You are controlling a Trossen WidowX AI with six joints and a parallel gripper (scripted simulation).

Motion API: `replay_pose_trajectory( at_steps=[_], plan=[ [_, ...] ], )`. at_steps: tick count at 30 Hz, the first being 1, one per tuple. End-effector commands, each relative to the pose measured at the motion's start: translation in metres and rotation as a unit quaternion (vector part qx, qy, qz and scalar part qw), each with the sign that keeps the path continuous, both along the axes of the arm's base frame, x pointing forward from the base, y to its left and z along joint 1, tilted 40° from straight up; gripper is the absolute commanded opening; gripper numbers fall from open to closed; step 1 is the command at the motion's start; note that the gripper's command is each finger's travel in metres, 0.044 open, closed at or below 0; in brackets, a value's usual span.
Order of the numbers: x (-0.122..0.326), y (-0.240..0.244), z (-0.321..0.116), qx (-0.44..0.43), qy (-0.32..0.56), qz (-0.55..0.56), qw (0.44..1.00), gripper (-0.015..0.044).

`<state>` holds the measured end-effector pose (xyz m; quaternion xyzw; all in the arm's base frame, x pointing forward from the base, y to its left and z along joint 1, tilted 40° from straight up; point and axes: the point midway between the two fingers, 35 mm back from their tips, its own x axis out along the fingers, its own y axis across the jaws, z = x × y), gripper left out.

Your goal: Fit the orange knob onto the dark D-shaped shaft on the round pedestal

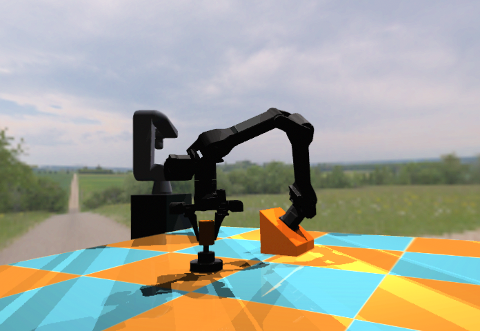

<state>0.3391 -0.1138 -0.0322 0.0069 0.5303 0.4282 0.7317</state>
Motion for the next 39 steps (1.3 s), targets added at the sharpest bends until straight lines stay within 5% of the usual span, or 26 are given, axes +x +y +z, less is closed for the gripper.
replay_pose_trajectory(
  at_steps=[1, 39],
  plan=[
    [-0.0011, -0.0026, 0.0009, -0.003, -0.008, 0.004, 1.000, 0.0000],
    [0.0004, -0.0019, -0.0016, -0.003, -0.008, 0.004, 1.000, 0.0000]
  ],
)
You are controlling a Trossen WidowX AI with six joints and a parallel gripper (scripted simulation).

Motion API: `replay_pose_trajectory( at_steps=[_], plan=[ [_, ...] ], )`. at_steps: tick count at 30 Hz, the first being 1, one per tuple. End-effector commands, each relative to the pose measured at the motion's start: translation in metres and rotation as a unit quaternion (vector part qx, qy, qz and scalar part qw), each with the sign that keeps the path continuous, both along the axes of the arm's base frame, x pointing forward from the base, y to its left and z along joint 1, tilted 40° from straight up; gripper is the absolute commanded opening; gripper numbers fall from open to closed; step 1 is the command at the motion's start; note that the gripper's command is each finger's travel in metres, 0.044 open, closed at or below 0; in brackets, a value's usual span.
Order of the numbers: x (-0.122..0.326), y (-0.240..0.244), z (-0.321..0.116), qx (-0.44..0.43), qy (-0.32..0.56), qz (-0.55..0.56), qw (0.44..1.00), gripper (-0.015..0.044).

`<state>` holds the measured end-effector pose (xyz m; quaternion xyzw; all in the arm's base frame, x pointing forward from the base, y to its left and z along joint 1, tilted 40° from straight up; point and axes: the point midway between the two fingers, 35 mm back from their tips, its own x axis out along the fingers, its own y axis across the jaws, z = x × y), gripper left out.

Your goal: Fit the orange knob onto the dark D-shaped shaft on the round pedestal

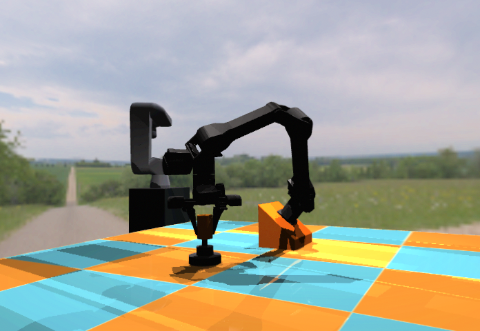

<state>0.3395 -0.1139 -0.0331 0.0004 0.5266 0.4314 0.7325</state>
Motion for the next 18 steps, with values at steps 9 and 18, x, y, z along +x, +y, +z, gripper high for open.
replay_pose_trajectory(
  at_steps=[9, 18],
  plan=[
    [0.0000, 0.0004, -0.0021, -0.001, -0.002, -0.001, 1.000, 0.0000],
    [-0.0004, -0.0010, 0.0029, -0.002, -0.005, 0.002, 1.000, 0.0000]
  ],
)
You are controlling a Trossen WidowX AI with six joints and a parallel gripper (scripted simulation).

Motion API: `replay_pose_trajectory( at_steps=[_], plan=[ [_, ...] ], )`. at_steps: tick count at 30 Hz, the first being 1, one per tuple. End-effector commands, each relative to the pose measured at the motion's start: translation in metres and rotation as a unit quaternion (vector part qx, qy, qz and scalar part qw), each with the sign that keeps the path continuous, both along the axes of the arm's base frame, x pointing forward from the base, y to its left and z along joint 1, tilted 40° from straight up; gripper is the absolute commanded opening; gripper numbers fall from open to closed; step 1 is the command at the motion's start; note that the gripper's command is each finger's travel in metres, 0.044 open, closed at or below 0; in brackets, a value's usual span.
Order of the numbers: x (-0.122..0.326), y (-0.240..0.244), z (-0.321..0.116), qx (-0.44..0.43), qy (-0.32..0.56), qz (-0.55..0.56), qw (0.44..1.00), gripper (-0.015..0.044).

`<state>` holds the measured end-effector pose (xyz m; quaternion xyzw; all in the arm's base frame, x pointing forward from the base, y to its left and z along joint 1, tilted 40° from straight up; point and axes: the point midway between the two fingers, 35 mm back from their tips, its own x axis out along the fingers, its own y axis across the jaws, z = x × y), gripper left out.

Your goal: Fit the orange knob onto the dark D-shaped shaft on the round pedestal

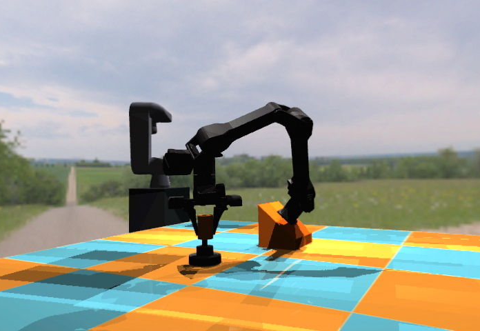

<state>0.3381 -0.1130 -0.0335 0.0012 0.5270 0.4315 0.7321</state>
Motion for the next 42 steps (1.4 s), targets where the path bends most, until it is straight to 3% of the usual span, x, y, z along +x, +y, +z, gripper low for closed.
replay_pose_trajectory(
  at_steps=[1, 7, 30, 42],
  plan=[
    [0.0010, -0.0020, 0.0034, -0.003, -0.011, 0.009, 1.000, 0.0000],
    [0.0024, -0.0027, 0.0039, -0.010, -0.069, 0.079, 0.994, 0.0000],
    [0.0034, -0.0034, 0.0022, -0.010, -0.069, 0.079, 0.994, 0.0000],
    [-0.0017, -0.0027, 0.0026, -0.017, -0.134, 0.159, 0.978, 0.0000]
  ],
)
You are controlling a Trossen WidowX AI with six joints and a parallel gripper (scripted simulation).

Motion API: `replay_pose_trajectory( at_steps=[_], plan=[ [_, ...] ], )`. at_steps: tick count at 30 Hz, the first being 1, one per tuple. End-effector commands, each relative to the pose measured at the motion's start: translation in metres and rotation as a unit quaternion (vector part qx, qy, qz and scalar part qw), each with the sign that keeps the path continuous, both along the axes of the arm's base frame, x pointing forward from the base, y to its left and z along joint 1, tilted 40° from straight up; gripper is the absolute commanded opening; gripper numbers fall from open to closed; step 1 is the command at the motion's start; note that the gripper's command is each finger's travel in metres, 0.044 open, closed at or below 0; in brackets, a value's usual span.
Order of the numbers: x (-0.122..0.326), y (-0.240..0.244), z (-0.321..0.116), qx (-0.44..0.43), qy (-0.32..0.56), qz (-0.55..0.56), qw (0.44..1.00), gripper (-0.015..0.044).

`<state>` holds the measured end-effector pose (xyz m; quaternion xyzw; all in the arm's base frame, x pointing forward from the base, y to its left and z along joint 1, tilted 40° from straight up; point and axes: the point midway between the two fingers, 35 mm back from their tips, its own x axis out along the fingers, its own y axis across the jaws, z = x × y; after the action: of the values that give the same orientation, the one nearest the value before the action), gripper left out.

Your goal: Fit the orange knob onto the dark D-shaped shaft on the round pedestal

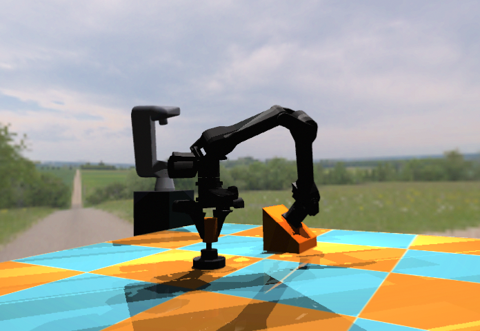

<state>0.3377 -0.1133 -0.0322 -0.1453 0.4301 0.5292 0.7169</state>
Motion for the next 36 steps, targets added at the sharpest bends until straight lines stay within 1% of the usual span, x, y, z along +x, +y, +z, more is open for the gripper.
replay_pose_trajectory(
  at_steps=[1, 36],
  plan=[
    [-0.0011, -0.0024, 0.0012, -0.003, -0.008, 0.004, 1.000, 0.0000],
    [-0.0002, -0.0024, -0.0003, -0.003, -0.008, 0.004, 1.000, 0.0000]
  ],
)
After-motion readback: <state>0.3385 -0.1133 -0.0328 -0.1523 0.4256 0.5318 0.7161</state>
